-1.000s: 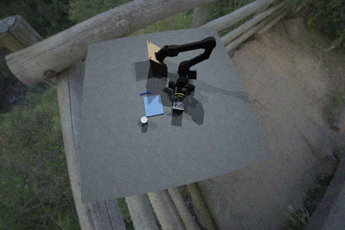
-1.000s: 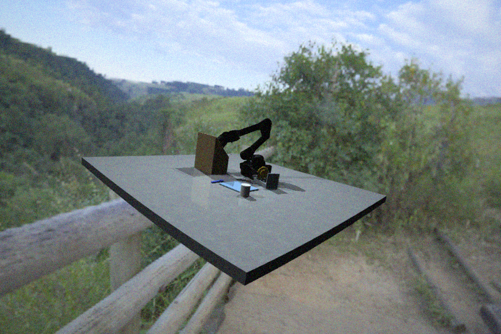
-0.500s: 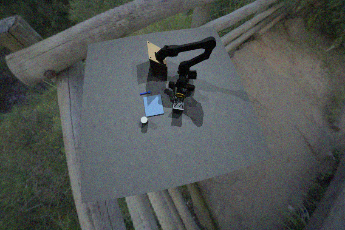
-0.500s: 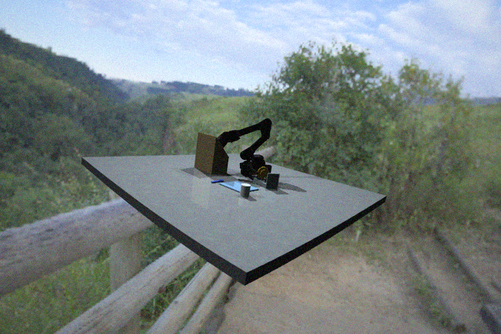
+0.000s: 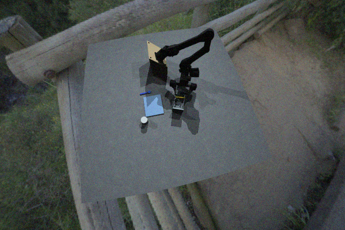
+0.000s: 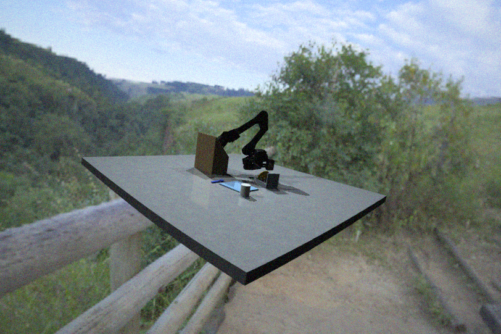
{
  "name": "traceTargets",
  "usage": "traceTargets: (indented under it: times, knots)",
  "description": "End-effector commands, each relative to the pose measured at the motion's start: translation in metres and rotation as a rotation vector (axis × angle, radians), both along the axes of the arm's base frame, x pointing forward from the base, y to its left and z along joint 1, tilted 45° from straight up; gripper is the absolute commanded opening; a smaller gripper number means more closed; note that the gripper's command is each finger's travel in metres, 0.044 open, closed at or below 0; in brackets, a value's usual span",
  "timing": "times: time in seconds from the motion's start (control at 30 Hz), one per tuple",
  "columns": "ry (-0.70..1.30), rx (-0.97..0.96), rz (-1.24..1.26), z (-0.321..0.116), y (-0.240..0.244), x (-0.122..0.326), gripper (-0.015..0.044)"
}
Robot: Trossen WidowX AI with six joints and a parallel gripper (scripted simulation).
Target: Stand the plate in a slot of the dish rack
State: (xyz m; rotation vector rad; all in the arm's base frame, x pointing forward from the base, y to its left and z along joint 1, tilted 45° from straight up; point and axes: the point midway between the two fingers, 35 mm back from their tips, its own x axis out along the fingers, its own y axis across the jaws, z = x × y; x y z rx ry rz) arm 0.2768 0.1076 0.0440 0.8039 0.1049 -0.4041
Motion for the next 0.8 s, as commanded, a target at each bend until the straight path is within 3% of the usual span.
traceTargets:
  times: [0.0, 0.3, 0.43, 0.77]
  knots:
    - [0.007, -0.004, 0.003, 0.018, -0.019, -0.001, 0.04]
    - [-0.015, -0.013, 0.006, 0.061, -0.058, -0.003, 0.04]
    - [0.0, -0.03, 0.009, 0.06, -0.06, -0.001, 0.04]
    - [0.255, -0.243, 0.055, 0.036, -0.077, 0.019, 0.04]
